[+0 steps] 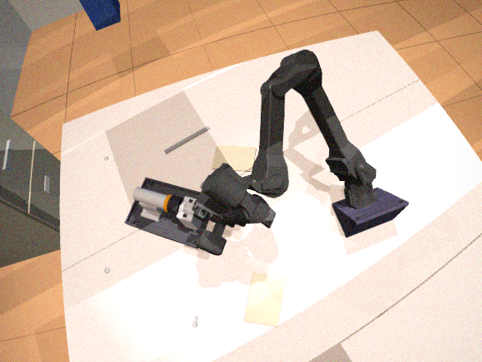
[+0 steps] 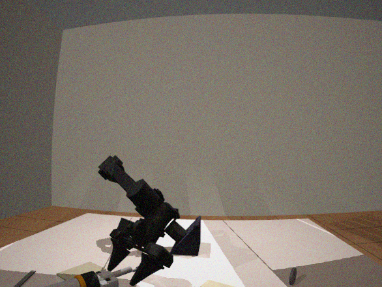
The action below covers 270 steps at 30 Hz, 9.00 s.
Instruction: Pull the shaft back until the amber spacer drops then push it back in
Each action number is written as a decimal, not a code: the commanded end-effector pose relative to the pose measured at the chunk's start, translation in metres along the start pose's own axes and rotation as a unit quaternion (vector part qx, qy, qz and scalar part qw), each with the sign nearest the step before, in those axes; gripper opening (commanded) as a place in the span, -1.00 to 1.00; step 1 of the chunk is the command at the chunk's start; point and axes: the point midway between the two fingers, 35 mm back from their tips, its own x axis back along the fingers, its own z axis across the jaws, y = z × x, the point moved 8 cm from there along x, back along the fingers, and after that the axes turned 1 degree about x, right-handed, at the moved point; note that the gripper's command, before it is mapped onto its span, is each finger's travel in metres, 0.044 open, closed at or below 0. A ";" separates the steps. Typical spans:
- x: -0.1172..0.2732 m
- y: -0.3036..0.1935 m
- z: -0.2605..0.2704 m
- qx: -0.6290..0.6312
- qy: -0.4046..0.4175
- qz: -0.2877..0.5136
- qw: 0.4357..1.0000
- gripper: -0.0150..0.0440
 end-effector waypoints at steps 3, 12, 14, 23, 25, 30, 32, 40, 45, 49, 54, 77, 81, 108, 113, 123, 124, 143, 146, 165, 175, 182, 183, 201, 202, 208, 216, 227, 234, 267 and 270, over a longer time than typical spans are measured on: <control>0.000 0.000 0.000 0.001 0.002 -0.001 1.000 1.00; 0.000 0.000 0.000 0.001 0.002 -0.001 1.000 1.00; 0.000 0.000 0.000 0.001 0.002 -0.001 1.000 1.00; -0.001 0.000 0.000 0.001 0.002 0.000 1.000 1.00; -0.002 0.000 0.000 0.001 0.002 0.000 1.000 1.00; -0.009 0.000 0.000 0.001 0.002 0.000 1.000 1.00; -0.013 0.000 0.000 0.001 0.002 0.000 1.000 1.00; -0.018 0.000 0.000 0.001 0.002 -0.001 1.000 1.00; -0.018 -0.001 0.000 0.002 0.000 0.001 1.000 0.91; -0.018 -0.001 0.000 0.002 0.000 0.001 1.000 0.56; -0.018 -0.001 0.000 0.002 0.000 0.001 1.000 0.11; -0.013 -0.007 -0.001 0.002 0.002 -0.001 1.000 -0.49; -0.011 -0.009 -0.001 0.002 0.002 -0.001 1.000 -0.49; -0.006 -0.014 0.000 0.002 0.002 -0.001 1.000 -0.49; -0.006 -0.014 0.000 0.002 0.002 -0.001 1.000 -0.49; -0.005 -0.015 0.000 0.002 0.002 -0.001 1.000 -0.49; -0.005 -0.015 0.000 0.002 0.002 -0.001 1.000 -0.49; -0.004 -0.016 0.000 0.002 0.002 -0.001 1.000 -0.49; -0.004 -0.016 0.000 0.002 0.002 -0.001 1.000 -0.49; -0.003 -0.017 0.000 0.002 0.002 -0.001 1.000 -0.49; -0.002 -0.018 0.000 0.002 0.002 -0.001 1.000 -0.49; -0.002 -0.018 0.000 0.002 0.002 -0.001 1.000 -0.49; -0.001 -0.018 0.000 0.002 0.002 -0.001 1.000 -0.49; 0.000 -0.019 0.000 0.002 0.002 0.000 1.000 -0.49; 0.000 -0.019 0.000 0.002 0.002 0.000 1.000 -0.49; 0.000 -0.020 0.000 0.002 0.002 0.000 1.000 -0.49; 0.000 -0.020 0.000 0.002 0.002 0.000 1.000 -0.49; 0.001 -0.021 0.000 0.002 0.002 0.000 1.000 -0.49; 0.002 -0.021 0.000 0.002 0.002 0.000 1.000 -0.49; 0.002 -0.022 0.000 0.002 0.002 0.000 1.000 -0.49; 0.001 -0.021 0.000 0.002 0.002 0.000 1.000 -0.49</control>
